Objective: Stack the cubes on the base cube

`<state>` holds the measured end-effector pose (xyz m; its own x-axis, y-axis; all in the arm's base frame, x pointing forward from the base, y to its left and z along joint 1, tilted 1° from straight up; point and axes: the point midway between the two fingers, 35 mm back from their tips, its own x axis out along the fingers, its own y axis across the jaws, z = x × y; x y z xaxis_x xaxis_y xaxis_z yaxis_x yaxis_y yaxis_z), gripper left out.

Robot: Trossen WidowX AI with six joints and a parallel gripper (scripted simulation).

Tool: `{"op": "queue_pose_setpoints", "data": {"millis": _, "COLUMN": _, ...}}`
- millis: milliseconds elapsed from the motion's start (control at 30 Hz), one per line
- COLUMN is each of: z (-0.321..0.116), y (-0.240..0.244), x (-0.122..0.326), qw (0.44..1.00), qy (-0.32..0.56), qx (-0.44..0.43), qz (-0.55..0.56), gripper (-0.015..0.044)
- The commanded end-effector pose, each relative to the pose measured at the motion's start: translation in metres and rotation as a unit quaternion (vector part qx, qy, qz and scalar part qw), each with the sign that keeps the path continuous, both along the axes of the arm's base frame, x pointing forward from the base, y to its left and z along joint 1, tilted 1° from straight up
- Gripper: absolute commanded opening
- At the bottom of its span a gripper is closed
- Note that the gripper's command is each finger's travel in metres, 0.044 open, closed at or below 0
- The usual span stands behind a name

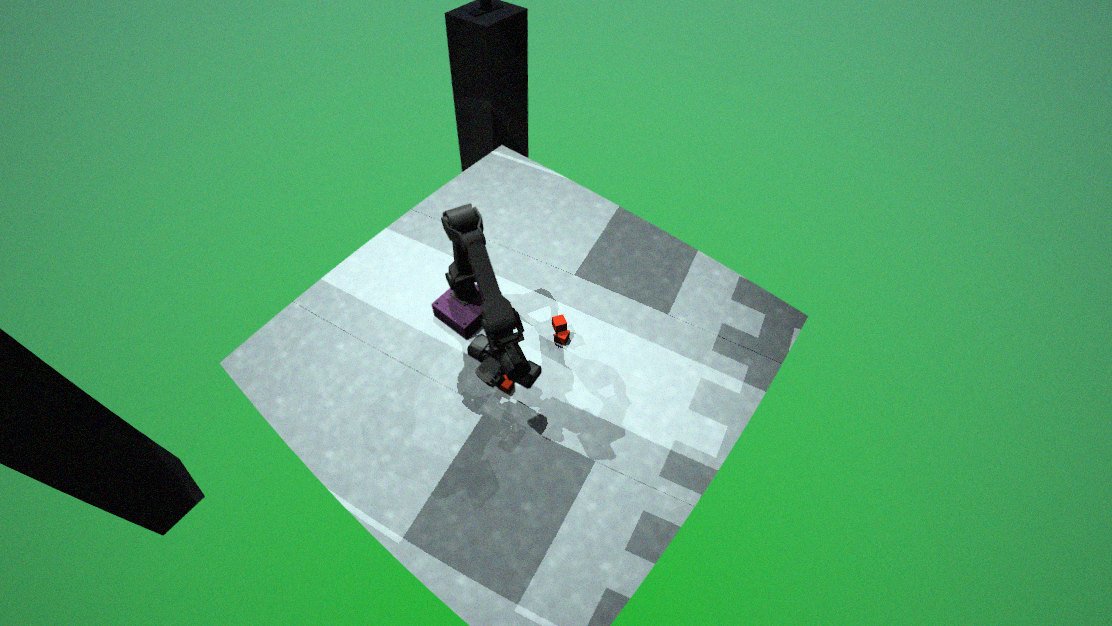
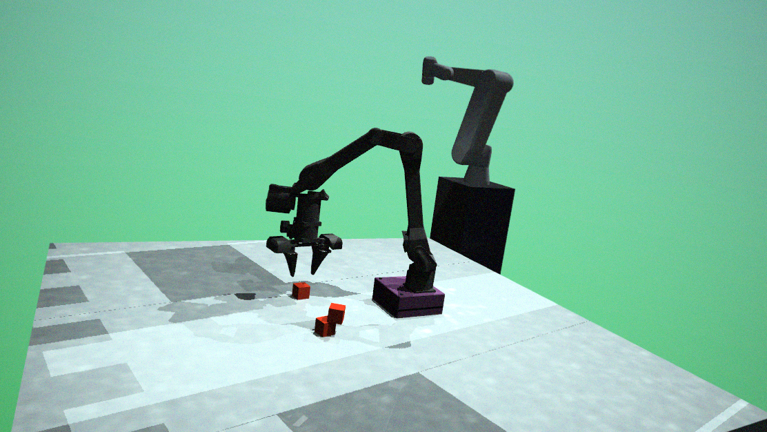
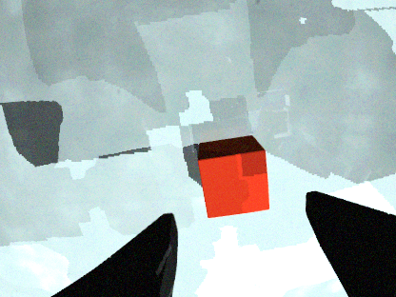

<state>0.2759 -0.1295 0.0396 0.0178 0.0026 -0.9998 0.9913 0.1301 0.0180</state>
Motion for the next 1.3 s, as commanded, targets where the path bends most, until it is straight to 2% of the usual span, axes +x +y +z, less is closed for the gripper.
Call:
{"op": "queue_pose_setpoints", "data": {"millis": 0, "z": -0.01, "y": 0.0, "x": 0.0, "qw": 1.0, "qy": 0.0, "qx": -0.001, "qz": -0.002, "gripper": 0.0265}}
{"op": "queue_pose_setpoints", "data": {"millis": 767, "z": -0.042, "y": 0.0, "x": 0.0, "qw": 1.0, "qy": 0.0, "qx": -0.001, "qz": -0.002, "gripper": 0.0265}}
{"op": "queue_pose_setpoints", "data": {"millis": 967, "z": -0.042, "y": 0.0, "x": 0.0, "qw": 1.0, "qy": 0.0, "qx": -0.001, "qz": -0.002, "gripper": 0.0107}}
{"op": "queue_pose_setpoints", "data": {"millis": 1267, "z": -0.029, "y": -0.001, "x": 0.002, "qw": 1.0, "qy": 0.0, "qx": -0.001, "qz": -0.002, "gripper": 0.0105}}
